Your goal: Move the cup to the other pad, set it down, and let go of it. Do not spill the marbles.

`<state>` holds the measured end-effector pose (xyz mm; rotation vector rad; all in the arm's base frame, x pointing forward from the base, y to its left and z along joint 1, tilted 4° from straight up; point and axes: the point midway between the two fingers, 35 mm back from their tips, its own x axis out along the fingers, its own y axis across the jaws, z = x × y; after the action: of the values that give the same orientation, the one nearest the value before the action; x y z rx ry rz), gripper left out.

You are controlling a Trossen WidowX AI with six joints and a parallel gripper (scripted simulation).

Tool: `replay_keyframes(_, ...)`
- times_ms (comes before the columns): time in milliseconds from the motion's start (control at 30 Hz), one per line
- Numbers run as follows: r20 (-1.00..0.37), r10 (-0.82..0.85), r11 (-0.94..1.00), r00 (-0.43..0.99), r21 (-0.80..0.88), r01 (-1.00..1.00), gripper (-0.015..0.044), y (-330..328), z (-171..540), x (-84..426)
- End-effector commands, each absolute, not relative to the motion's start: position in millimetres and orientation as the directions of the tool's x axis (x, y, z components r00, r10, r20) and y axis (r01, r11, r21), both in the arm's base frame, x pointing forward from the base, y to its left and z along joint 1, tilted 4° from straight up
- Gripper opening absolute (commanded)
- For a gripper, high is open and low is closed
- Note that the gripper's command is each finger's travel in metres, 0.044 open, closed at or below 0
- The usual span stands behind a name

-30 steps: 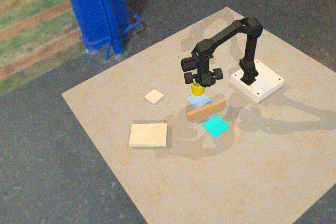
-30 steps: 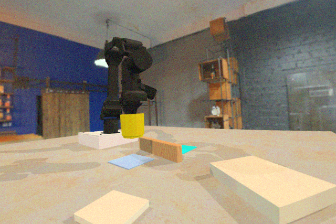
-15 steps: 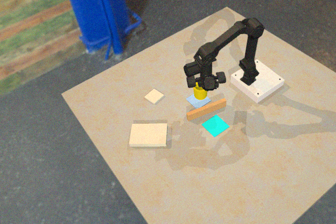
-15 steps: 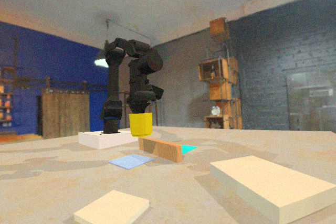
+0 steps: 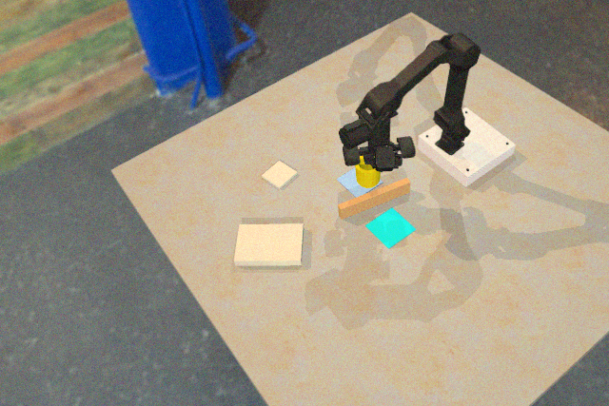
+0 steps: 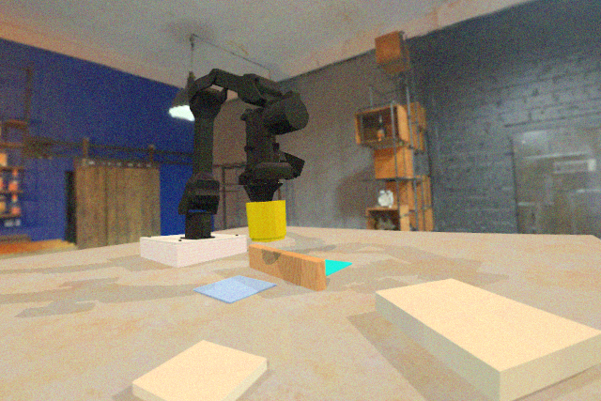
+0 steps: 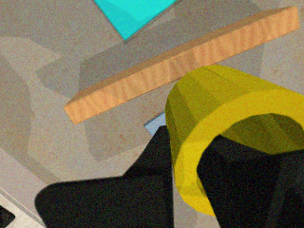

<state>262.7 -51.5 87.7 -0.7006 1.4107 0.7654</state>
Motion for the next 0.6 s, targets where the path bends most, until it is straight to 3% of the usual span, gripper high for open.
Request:
replay_keyframes(0, -0.998, 0.055, 0.588, 0.009, 0.025, -0.809, 0.0, -42.6, 88.5, 265.3)
replay_keyframes(567, -0.998, 0.058, 0.587, 0.01, 0.026, -0.809, 0.0, -10.7, 92.0, 275.9)
